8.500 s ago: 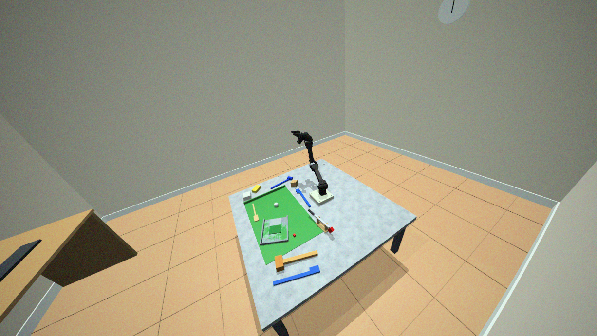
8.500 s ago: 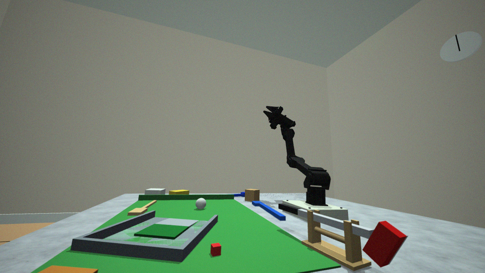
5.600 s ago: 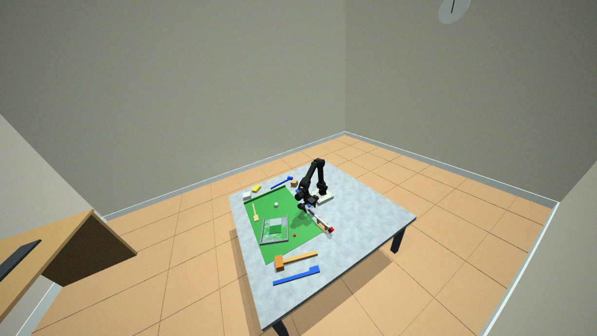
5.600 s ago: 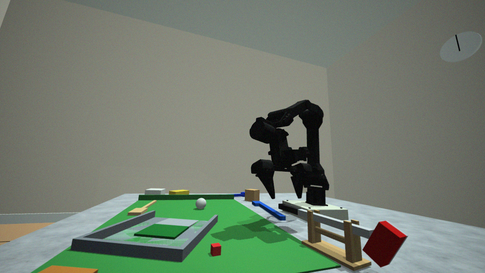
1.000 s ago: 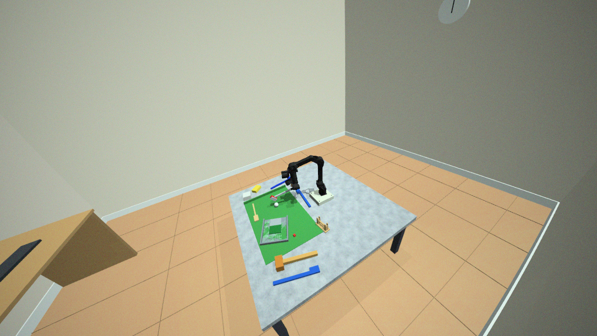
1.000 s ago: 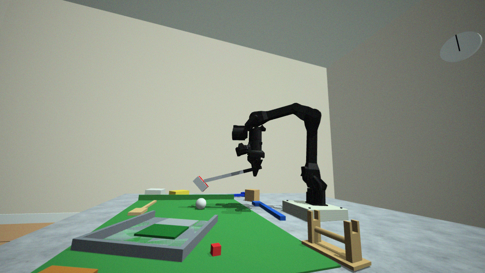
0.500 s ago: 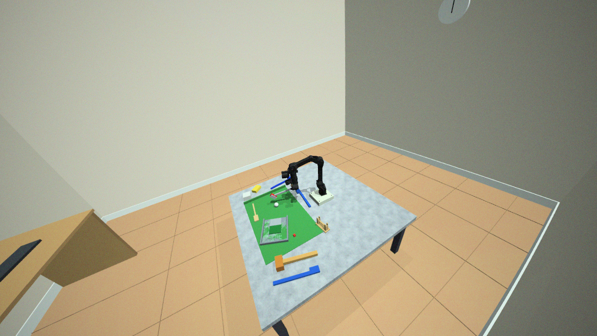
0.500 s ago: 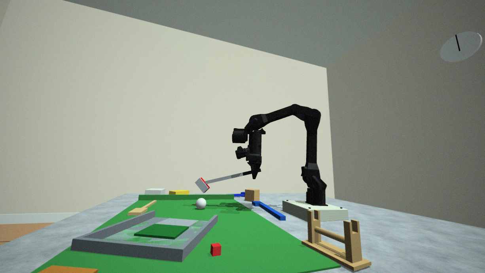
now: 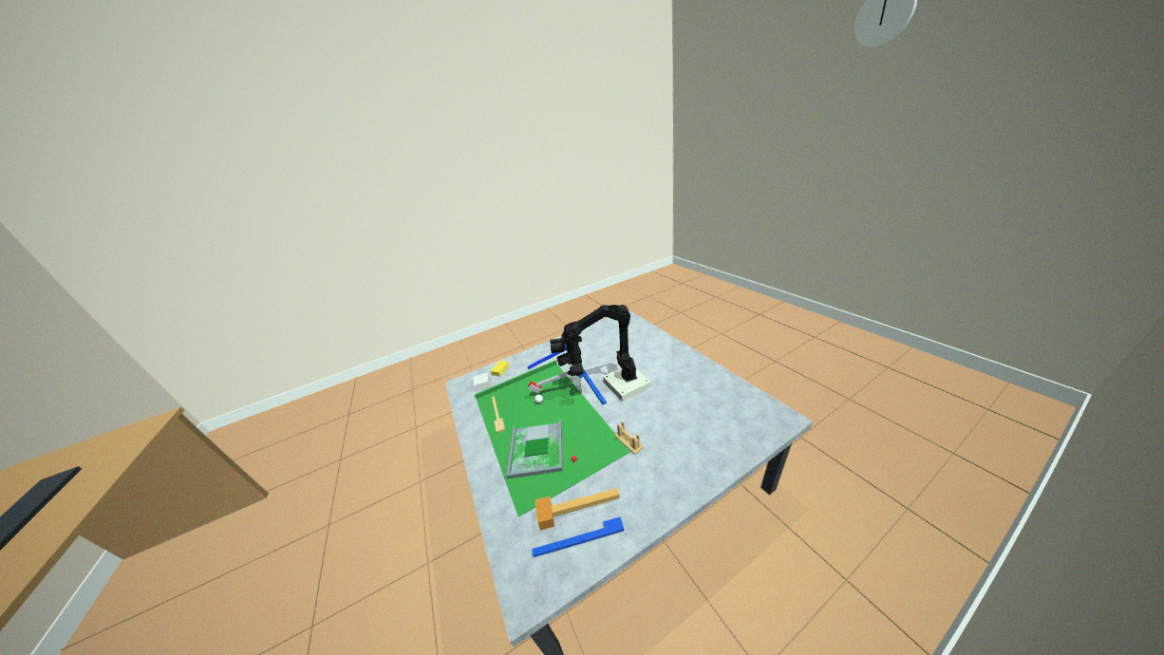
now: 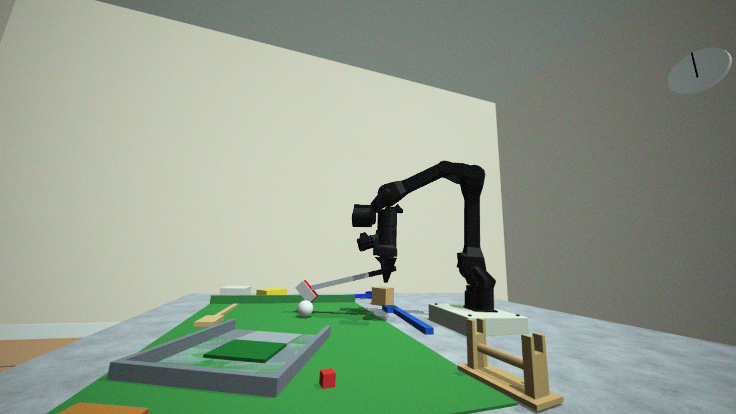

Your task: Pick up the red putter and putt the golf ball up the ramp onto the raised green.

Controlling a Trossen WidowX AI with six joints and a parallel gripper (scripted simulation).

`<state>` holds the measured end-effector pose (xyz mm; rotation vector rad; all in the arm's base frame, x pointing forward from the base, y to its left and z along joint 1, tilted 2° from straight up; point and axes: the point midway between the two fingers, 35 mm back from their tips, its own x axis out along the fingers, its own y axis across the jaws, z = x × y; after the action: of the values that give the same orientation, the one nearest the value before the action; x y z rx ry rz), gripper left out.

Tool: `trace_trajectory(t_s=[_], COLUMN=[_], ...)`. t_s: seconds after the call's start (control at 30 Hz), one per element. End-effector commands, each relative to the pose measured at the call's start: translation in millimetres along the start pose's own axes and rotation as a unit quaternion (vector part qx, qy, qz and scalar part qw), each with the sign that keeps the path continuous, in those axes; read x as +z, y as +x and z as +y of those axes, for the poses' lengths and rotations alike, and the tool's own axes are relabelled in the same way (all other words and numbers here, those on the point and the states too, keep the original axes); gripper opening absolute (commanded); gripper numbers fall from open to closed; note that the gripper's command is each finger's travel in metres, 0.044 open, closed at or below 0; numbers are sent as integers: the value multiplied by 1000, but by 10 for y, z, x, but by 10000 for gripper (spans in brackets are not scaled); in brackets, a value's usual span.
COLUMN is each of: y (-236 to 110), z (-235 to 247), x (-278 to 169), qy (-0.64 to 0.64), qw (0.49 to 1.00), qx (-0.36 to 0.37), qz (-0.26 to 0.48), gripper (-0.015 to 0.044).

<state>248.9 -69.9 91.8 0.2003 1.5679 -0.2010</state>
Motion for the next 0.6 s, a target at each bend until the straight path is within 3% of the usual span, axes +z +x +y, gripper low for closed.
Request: trace_trajectory(t_s=[0.0,0.57], y=[80,214], z=[-9,0], x=[-7,-8], qy=[2,0], qw=[1000,1000], qx=[-3,0], qz=[2,2], gripper=[0,0])
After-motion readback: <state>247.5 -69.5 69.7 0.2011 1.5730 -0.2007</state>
